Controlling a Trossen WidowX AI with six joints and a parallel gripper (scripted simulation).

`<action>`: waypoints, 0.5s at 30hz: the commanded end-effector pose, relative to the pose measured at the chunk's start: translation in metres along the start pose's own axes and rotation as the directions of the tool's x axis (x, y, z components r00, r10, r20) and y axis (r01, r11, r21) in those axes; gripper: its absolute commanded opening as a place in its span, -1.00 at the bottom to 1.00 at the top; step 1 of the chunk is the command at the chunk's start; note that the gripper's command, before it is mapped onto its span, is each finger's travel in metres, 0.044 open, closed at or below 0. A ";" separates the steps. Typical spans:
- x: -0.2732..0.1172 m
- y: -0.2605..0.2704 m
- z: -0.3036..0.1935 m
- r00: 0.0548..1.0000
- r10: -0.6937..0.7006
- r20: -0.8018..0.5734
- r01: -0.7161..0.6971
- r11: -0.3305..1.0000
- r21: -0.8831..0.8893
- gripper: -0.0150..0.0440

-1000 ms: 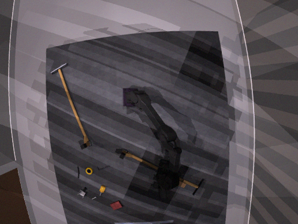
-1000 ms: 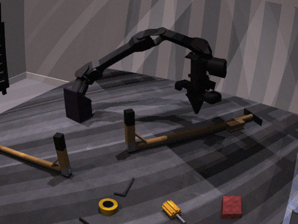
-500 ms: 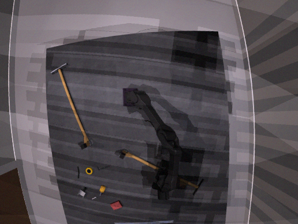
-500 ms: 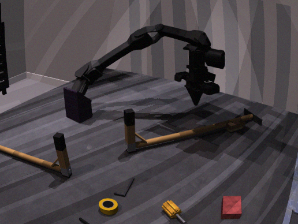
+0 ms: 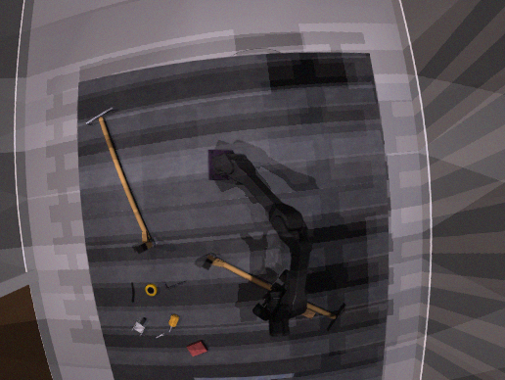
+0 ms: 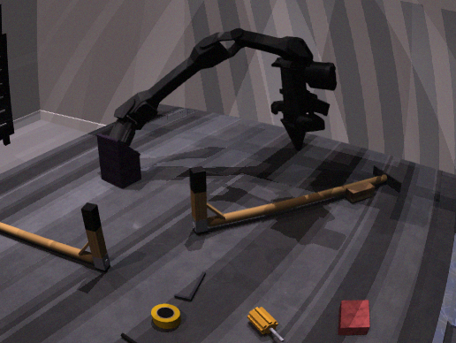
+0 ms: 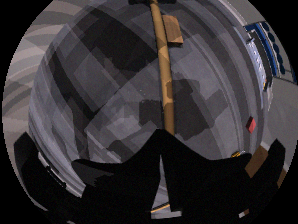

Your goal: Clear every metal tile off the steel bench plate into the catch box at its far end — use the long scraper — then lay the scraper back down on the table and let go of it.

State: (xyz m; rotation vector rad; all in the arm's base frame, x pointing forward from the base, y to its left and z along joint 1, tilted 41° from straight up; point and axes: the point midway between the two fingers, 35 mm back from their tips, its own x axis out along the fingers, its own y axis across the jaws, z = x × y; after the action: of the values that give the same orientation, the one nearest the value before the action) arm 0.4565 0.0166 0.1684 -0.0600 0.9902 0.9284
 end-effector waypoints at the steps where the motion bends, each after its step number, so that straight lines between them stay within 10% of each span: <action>1: -0.008 0.004 0.000 1.000 -0.014 0.025 0.012 0.996 0.092 -0.49; 15: -0.027 0.020 -0.004 0.995 -0.039 0.095 -0.002 0.918 0.396 -0.49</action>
State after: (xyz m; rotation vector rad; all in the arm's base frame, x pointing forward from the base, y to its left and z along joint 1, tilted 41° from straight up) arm 0.4387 0.0115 0.1865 0.2471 1.0616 0.7314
